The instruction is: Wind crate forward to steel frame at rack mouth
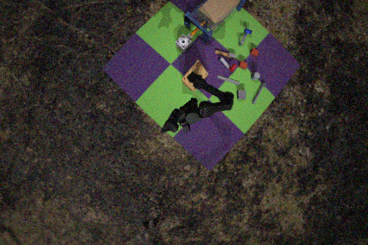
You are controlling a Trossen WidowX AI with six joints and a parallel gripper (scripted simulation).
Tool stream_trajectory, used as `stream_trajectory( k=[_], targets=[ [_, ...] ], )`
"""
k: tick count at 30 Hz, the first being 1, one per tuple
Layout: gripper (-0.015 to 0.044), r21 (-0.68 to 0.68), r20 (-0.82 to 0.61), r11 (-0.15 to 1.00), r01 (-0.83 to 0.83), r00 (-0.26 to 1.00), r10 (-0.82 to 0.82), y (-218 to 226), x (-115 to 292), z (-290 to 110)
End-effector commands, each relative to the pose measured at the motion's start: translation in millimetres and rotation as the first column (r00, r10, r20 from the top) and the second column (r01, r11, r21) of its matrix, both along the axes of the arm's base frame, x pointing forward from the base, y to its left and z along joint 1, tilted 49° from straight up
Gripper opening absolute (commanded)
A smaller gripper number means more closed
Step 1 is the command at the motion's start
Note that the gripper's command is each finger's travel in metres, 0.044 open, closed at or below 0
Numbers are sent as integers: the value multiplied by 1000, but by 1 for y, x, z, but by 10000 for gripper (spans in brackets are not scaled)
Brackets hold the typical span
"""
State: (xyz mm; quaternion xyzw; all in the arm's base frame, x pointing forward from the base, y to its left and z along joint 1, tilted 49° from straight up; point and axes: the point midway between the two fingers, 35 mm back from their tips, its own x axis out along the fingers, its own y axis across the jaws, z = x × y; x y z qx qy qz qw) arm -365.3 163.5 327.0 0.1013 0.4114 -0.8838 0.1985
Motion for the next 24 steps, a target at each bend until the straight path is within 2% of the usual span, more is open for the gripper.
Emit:
stream_trajectory(
  k=[1, 5, 9, 12, 18, 24],
  targets=[
    [440, 15, 52, 990, 140, 989, -141, 37, 18, -13],
    [440, 39, 143, 936, 350, 925, -352, 95, 55, -35],
    [440, 75, 233, 841, 536, 810, -538, 144, 102, -57],
    [440, 13, 270, 773, 634, 742, -613, 158, 125, -59],
    [440, 100, 405, 550, 829, 471, -784, 204, 216, -93],
    [440, 212, 525, 302, 930, 152, -837, 220, 319, -124]
  ],
)
